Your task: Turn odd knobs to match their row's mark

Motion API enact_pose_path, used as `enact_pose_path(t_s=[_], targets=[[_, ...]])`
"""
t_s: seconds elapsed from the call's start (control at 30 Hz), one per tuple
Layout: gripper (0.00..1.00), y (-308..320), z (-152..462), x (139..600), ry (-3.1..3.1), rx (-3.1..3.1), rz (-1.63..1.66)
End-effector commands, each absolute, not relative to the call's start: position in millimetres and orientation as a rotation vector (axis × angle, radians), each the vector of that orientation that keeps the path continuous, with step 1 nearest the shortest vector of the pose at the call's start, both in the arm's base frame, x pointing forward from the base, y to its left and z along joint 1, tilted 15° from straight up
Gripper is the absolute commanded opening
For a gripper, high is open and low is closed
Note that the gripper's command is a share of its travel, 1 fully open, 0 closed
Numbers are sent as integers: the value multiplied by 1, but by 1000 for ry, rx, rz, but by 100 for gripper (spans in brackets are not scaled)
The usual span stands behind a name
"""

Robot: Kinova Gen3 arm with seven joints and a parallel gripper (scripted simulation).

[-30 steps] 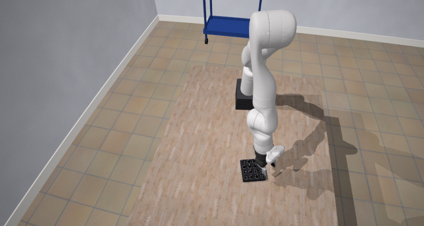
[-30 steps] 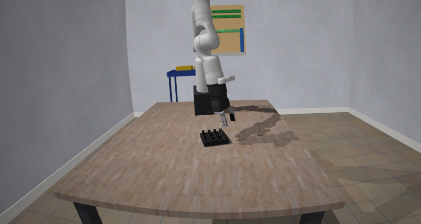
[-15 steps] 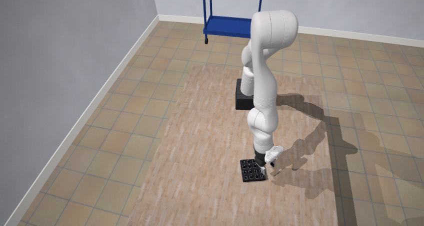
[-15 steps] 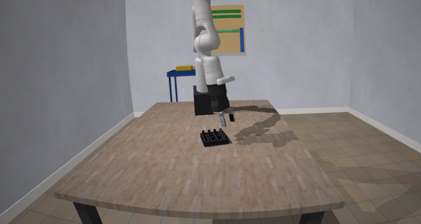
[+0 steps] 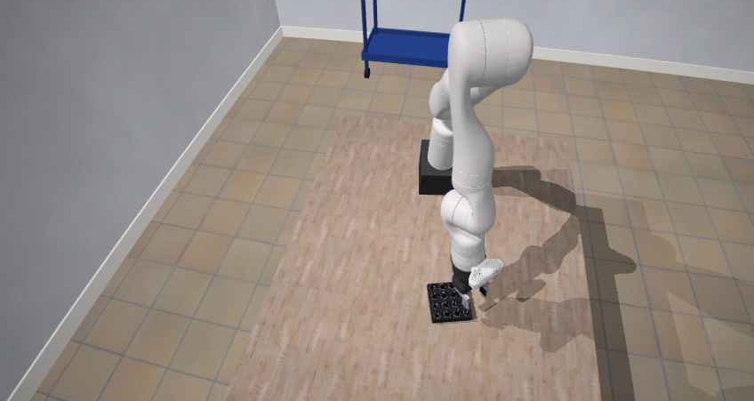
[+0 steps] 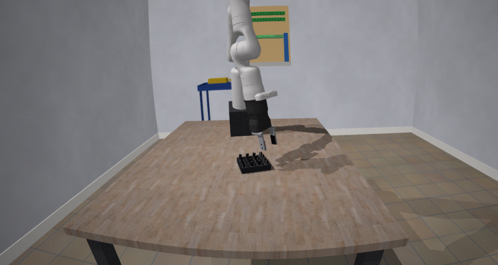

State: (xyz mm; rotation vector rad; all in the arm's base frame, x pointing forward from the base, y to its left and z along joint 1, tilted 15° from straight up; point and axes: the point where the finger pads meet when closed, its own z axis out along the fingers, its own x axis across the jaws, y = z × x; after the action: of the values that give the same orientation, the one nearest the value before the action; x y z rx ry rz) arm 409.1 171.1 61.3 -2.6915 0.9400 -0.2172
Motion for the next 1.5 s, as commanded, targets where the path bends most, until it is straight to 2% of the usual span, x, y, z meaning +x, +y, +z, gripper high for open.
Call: enact_pose_path(t_s=[0.0,1.47], targets=[[100,167,58,407,998,-2678,-212],[100,153,50,401,1222,-2608,-219]])
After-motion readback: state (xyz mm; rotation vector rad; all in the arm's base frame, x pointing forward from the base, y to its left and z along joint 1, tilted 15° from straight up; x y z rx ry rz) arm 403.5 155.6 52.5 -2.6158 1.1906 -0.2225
